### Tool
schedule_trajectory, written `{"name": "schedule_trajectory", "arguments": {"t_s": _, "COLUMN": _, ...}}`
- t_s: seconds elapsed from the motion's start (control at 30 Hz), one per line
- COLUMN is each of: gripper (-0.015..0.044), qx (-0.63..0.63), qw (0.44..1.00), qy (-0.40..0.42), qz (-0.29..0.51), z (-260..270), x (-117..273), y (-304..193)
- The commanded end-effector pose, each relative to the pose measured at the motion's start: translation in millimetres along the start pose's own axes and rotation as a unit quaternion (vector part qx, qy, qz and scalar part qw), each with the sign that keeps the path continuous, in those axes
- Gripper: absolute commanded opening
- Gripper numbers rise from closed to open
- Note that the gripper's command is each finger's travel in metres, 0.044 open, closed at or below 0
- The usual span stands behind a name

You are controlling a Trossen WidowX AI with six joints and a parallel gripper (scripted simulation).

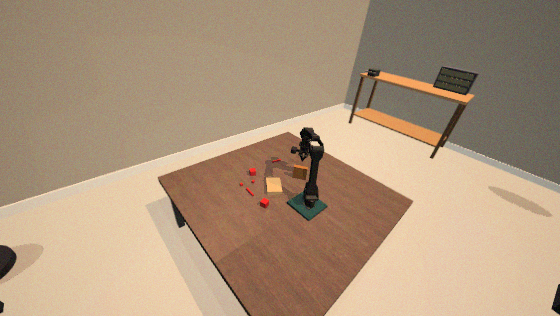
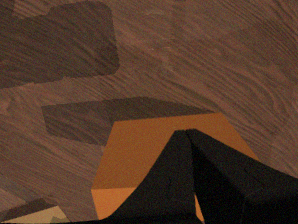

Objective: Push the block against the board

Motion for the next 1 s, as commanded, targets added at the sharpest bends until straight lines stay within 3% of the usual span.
{"name": "schedule_trajectory", "arguments": {"t_s": 0.0, "gripper": 0.0000, "qx": -0.005, "qw": 1.000, "qy": 0.000, "qz": 0.017, "z": 0.4, "x": -33.2, "y": -3.8}}
{"name": "schedule_trajectory", "arguments": {"t_s": 0.97, "gripper": 0.0000, "qx": -0.005, "qw": 1.000, "qy": 0.000, "qz": 0.018, "z": 3.4, "x": -32.9, "y": -31.5}}
Point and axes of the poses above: the point midway between the two fingers, 35 mm back from their tips, its own x axis back along the fingers, its own z axis across the jaws, y = z × x, the point moved 10 cm from there along x, back along the fingers, and after that the axes turned 3 degrees about x, right-handed, at the moved point
